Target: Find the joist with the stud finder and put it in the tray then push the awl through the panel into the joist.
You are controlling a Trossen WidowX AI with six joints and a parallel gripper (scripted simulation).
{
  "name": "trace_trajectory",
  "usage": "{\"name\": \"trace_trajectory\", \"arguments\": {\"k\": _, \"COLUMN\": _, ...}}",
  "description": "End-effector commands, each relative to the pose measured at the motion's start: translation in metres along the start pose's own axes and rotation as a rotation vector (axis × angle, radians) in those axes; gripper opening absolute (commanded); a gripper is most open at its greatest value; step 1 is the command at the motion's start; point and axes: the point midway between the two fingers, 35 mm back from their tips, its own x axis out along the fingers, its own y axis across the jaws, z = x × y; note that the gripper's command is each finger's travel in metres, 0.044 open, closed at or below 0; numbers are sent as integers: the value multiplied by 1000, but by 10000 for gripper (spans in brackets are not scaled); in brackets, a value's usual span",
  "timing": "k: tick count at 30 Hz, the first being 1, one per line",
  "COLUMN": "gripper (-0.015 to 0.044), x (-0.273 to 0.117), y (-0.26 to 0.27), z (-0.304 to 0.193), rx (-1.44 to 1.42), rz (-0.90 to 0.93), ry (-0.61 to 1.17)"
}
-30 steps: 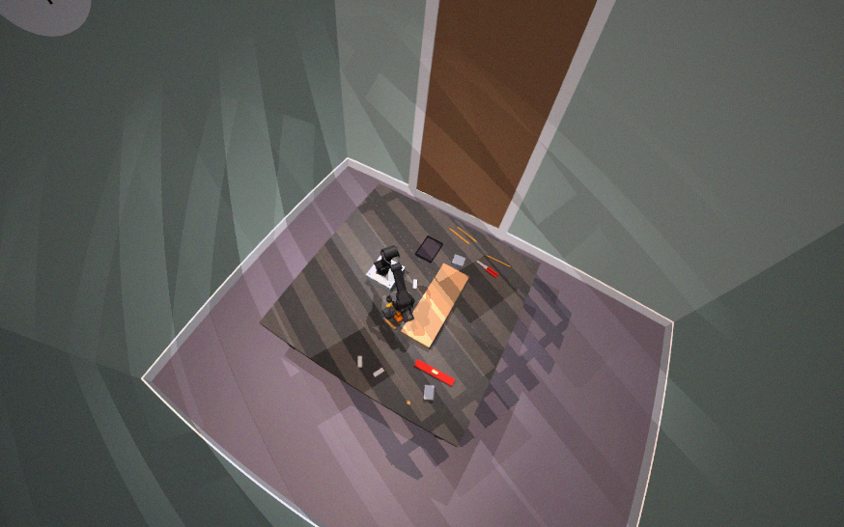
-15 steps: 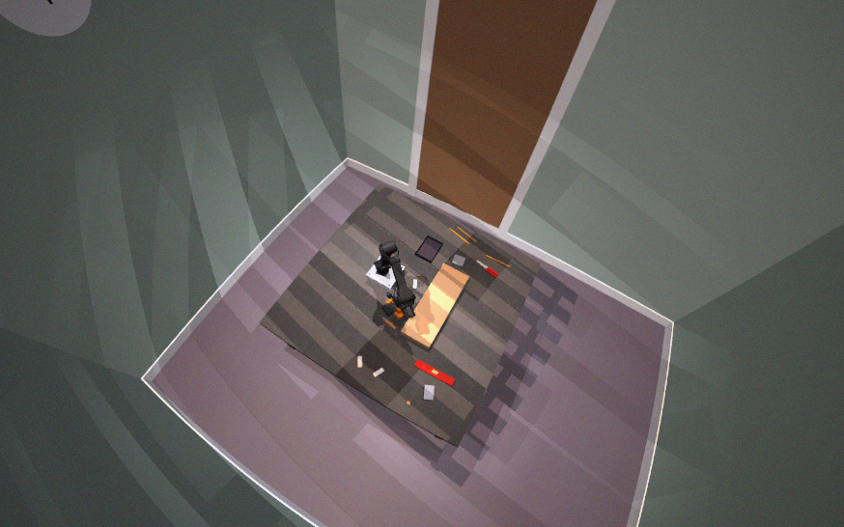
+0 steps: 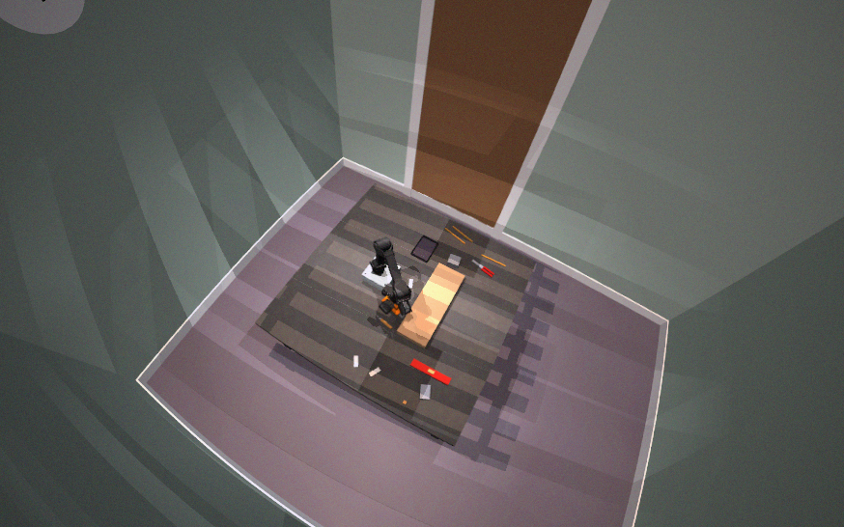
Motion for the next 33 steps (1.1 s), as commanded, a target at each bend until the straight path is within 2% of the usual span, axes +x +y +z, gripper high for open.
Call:
{"name": "trace_trajectory", "arguments": {"k": 1, "gripper": 0, "x": -4, "y": 1, "z": -8, "rx": -120, "rz": 3, "ry": 30}}
{"name": "trace_trajectory", "arguments": {"k": 33, "gripper": 0, "x": -20, "y": 2, "z": -62, "rx": -1258, "rz": 130, "ry": 181}}
